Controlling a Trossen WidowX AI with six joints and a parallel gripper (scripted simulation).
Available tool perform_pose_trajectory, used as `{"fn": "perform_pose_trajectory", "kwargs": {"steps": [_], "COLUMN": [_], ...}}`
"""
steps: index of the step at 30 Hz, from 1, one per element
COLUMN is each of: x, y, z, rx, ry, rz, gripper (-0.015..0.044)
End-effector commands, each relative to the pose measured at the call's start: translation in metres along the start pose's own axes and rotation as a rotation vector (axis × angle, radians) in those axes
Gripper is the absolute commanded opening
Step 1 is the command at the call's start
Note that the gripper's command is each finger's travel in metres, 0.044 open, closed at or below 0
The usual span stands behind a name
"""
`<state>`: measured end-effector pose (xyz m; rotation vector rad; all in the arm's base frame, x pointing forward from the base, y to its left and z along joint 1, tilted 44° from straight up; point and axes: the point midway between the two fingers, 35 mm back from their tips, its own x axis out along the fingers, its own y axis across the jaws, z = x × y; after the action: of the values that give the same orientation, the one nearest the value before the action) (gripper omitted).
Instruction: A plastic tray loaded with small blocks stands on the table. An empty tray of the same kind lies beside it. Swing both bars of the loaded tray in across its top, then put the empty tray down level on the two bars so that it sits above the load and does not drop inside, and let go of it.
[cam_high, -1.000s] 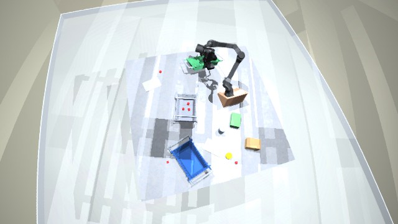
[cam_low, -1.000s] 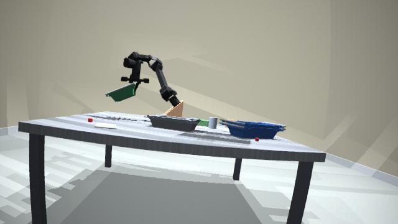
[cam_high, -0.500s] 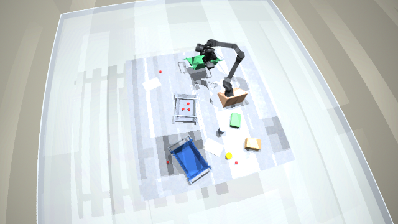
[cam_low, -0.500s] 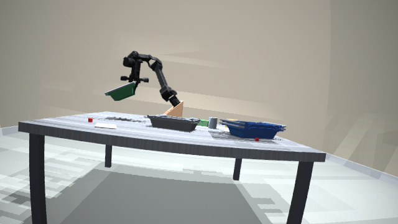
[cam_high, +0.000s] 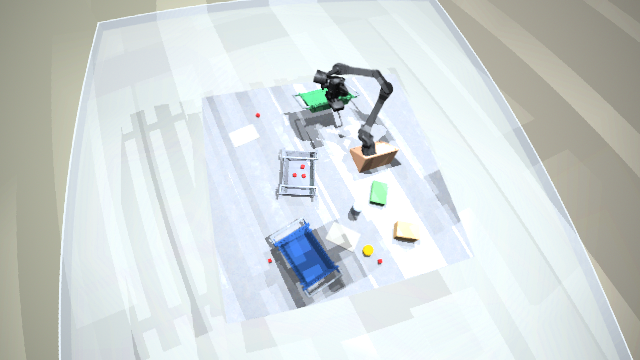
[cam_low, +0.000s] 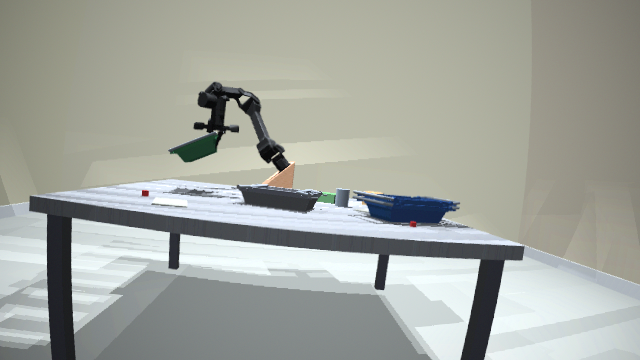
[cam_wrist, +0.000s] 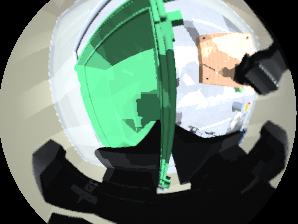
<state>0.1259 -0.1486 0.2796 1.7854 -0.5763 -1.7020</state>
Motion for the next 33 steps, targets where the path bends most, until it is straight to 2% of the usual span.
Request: {"fn": "perform_pose_trajectory", "kwargs": {"steps": [1, 33], "x": [-0.002, 0.011], "y": [0.002, -0.058], "z": [-0.010, -0.125], "rx": [-0.025, -0.450], "ry": [0.013, 0.034], "rz": [0.006, -0.075], "gripper": [0.0000, 0.0000]}}
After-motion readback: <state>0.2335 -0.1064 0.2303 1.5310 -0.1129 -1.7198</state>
